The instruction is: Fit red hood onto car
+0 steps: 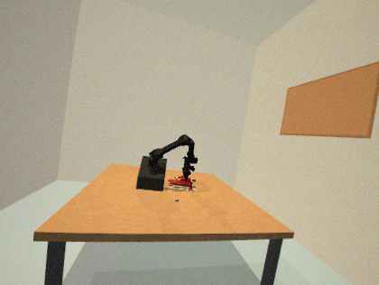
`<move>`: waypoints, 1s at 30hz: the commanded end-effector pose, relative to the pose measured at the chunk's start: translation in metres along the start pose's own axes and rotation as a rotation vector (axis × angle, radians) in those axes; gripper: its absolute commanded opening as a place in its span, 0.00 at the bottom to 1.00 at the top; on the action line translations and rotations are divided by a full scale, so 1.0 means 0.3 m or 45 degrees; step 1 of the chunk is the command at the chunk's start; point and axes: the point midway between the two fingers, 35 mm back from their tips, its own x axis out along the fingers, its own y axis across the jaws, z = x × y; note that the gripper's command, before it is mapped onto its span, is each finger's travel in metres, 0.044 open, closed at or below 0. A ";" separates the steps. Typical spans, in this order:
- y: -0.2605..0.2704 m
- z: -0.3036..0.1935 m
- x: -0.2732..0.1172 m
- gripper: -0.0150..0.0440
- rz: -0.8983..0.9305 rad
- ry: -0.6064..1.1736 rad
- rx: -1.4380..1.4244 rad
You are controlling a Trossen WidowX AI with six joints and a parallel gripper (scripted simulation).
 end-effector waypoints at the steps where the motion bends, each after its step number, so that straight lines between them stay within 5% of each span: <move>1: 0.002 -0.001 0.002 0.25 0.007 0.000 -0.002; 30: 0.003 -0.002 0.040 0.25 0.006 0.000 -0.002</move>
